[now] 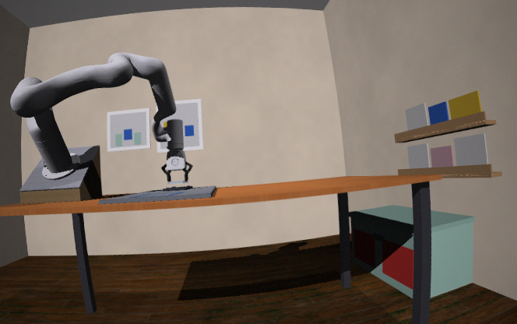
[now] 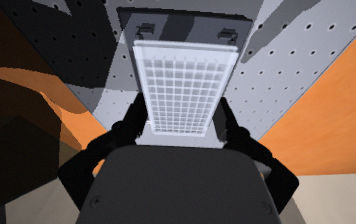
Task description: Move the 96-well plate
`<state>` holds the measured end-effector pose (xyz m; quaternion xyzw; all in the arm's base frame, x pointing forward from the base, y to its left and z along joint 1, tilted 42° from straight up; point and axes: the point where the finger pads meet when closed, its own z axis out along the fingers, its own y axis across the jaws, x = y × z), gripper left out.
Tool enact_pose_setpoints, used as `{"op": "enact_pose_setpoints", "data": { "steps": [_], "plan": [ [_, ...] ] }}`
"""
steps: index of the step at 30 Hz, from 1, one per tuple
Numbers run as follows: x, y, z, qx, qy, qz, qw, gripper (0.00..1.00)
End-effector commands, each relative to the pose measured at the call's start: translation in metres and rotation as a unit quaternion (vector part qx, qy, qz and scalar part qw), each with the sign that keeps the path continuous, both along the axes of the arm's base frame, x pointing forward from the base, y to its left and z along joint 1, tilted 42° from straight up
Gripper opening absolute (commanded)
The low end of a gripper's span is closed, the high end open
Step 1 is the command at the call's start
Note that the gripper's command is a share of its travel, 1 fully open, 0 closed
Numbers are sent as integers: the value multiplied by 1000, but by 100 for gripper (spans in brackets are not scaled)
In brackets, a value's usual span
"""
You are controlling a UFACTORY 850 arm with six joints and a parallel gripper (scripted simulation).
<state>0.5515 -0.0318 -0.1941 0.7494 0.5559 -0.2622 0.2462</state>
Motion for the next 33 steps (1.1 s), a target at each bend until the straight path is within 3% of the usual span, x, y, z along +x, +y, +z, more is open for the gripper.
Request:
{"op": "enact_pose_setpoints", "data": {
  "steps": [1,33],
  "plan": [
    [1,2,2,0,-1,0,1000,0],
    [6,27,30,0,-1,0,1000,0]
  ]
}}
